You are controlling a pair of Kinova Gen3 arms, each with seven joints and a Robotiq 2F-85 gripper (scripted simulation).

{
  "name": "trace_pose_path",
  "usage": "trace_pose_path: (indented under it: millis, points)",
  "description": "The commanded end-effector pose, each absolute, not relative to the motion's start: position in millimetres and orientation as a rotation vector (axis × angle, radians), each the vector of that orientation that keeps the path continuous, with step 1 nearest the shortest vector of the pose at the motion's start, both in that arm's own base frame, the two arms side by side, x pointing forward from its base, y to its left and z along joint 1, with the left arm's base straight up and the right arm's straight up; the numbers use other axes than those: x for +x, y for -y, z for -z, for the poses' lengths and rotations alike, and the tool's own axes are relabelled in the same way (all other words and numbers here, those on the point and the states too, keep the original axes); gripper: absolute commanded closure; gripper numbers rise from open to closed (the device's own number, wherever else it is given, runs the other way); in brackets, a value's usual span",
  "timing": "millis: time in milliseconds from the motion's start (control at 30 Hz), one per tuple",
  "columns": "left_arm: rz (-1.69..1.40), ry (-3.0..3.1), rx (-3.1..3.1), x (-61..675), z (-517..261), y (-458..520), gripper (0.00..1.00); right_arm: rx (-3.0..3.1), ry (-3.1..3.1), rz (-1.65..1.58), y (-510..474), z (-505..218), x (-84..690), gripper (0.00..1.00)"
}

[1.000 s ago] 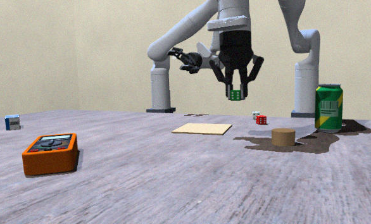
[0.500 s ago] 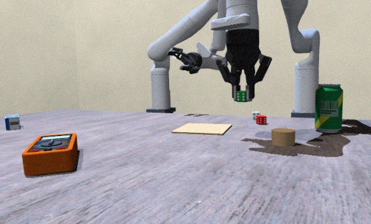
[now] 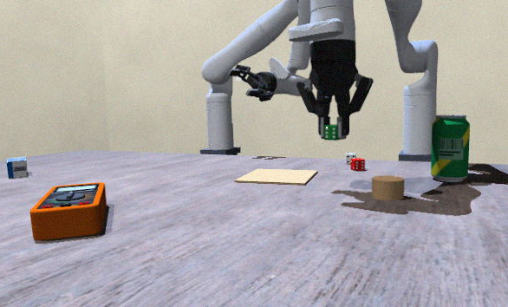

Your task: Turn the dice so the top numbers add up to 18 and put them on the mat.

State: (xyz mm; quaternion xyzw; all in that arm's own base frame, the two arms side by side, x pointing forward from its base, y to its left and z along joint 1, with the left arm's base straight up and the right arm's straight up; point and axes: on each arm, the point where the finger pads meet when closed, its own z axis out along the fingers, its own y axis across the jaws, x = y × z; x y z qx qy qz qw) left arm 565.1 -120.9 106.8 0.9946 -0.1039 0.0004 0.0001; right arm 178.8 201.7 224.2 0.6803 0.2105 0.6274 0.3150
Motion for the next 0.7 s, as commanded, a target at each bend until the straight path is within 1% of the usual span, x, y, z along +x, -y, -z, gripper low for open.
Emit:
trace_pose_path:
  millis: [0,333,667]
  points:
    - [-0.013,0.326,3.124,565.7,-107.8,121.1,0.715,1.793,-0.554,-1.654,-201.7,-224.7,178.9,0.002]
    - [-0.063,0.326,3.119,566.0,-107.4,121.2,0.715,1.793,-0.554,-1.654,-201.7,-224.7,178.9,0.002]
    - [-0.201,0.324,3.105,565.4,-107.7,121.0,0.715,1.793,-0.554,-1.654,-201.7,-224.7,178.9,0.002]
